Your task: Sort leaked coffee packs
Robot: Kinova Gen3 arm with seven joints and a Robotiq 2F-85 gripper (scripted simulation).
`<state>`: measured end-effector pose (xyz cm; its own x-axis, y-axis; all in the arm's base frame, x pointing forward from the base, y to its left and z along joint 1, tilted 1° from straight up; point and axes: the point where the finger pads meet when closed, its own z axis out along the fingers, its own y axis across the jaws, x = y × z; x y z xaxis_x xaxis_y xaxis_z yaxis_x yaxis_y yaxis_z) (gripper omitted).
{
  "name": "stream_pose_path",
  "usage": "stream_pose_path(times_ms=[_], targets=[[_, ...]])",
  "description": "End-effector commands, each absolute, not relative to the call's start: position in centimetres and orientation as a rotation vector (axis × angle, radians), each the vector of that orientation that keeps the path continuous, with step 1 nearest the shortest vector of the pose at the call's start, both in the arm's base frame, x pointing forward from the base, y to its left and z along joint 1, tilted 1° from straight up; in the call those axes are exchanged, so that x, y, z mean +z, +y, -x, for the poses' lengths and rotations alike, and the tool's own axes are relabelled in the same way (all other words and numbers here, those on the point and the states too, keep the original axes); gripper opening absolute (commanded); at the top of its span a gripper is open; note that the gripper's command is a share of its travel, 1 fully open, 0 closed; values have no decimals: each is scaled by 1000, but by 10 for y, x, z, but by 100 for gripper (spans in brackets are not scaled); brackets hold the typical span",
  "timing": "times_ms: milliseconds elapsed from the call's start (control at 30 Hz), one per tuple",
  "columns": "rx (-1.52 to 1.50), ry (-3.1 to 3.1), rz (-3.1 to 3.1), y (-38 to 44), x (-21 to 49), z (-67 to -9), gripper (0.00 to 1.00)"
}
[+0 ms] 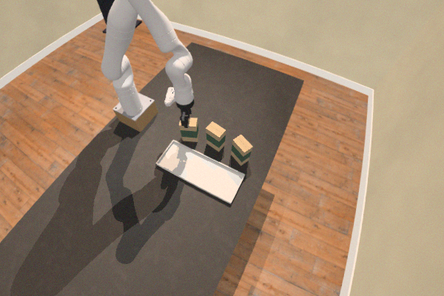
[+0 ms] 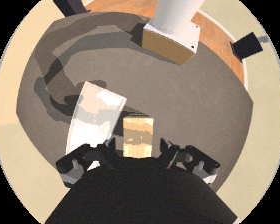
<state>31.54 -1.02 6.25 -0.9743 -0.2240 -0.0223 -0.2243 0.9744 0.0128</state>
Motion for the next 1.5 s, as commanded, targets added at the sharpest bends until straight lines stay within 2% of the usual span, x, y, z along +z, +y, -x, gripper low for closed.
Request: stream_pose_path(times_ms=[0,667,1467], targets=[[24,3101,352,-10,61,-315,83],[24,3101,352,-10,26,-316,83],[24,3101,352,-10,24,-316,83]])
